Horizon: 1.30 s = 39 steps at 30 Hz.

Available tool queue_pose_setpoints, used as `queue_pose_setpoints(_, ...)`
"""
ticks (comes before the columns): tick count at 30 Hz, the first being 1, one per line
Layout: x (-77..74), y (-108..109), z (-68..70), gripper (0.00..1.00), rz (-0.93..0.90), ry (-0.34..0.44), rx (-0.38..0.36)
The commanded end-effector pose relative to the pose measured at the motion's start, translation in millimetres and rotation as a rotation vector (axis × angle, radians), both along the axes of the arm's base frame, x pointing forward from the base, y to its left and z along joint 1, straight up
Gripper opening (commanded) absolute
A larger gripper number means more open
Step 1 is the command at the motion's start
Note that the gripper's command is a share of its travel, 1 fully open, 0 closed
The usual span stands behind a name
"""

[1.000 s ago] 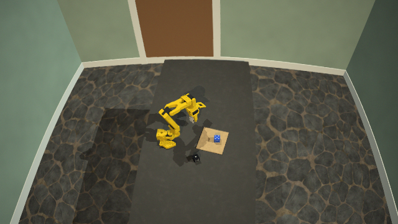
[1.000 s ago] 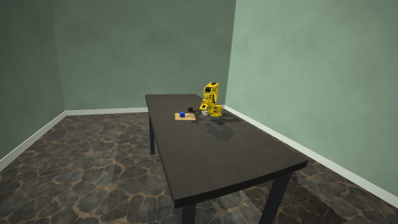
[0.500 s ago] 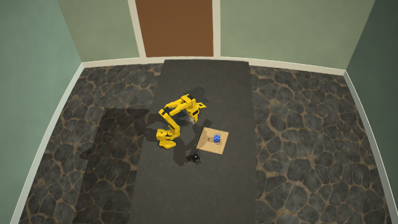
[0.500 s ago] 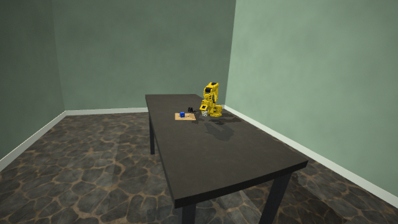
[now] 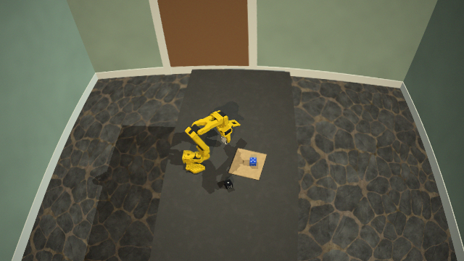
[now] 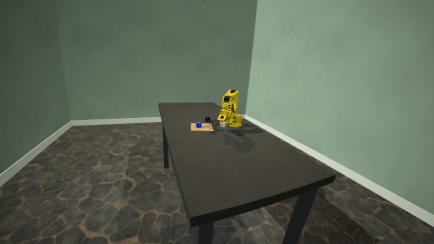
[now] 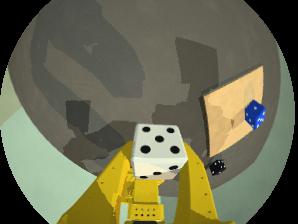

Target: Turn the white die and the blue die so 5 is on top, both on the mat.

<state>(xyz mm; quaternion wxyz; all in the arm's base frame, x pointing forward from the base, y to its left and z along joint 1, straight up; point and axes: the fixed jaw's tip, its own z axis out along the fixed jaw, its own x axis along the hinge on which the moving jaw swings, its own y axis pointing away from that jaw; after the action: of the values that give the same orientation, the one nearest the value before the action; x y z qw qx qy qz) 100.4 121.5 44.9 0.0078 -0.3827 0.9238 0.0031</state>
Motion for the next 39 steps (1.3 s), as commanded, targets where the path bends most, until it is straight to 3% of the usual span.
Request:
queue_pose_setpoints(1,0.8,3.1,1.7,0.00,0.002,-0.016,0.020)
queue_pose_setpoints(39,1.2,3.5,-13.0,0.00,0.002,-0.016,0.020)
